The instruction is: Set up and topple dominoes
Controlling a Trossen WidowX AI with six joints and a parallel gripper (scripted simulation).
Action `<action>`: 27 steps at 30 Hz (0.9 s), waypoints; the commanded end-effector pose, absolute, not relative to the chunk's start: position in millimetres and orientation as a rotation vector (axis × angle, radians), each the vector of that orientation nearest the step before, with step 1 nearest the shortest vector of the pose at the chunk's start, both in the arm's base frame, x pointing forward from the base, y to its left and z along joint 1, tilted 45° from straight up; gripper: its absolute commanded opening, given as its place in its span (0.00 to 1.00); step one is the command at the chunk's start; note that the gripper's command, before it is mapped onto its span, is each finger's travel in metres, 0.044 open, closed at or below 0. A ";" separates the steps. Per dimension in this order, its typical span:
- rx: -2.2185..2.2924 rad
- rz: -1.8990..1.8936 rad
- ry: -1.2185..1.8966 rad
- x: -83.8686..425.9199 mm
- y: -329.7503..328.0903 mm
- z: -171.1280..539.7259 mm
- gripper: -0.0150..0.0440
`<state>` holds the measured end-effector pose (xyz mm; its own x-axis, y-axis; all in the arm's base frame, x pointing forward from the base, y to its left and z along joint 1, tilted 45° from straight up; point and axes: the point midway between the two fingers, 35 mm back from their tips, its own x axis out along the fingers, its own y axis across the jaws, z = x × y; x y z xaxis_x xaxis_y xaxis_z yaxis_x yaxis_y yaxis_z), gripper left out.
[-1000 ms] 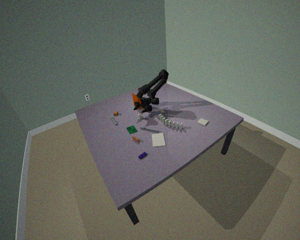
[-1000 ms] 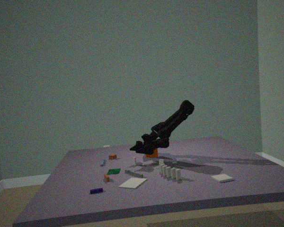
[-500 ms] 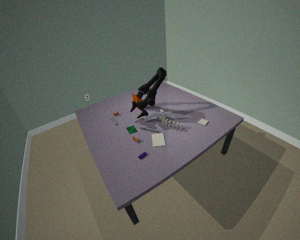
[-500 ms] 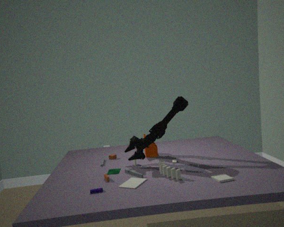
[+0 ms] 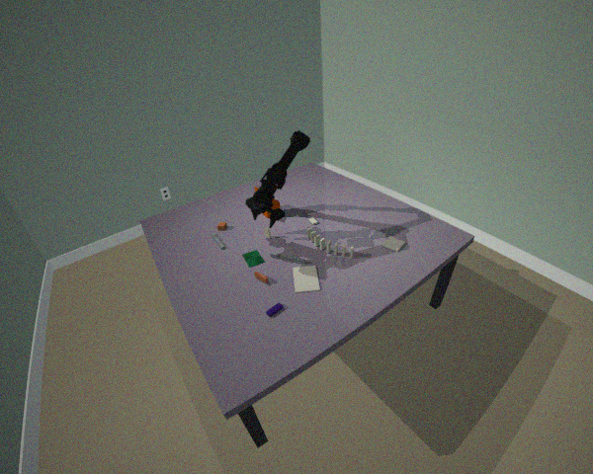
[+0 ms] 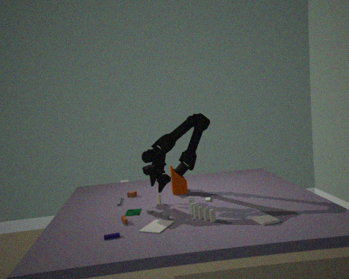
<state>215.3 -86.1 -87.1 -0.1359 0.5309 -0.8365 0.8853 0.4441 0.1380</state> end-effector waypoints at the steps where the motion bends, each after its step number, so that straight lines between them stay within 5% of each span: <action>1: 1.437 -0.323 1.768 223.7 -104.0 -61.3 1.00; 27: 1.439 -0.319 1.769 222.5 -51.1 -114.4 1.00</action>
<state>224.5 -56.3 -110.8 -0.0138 0.6929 -0.7209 0.9008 0.3215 0.2918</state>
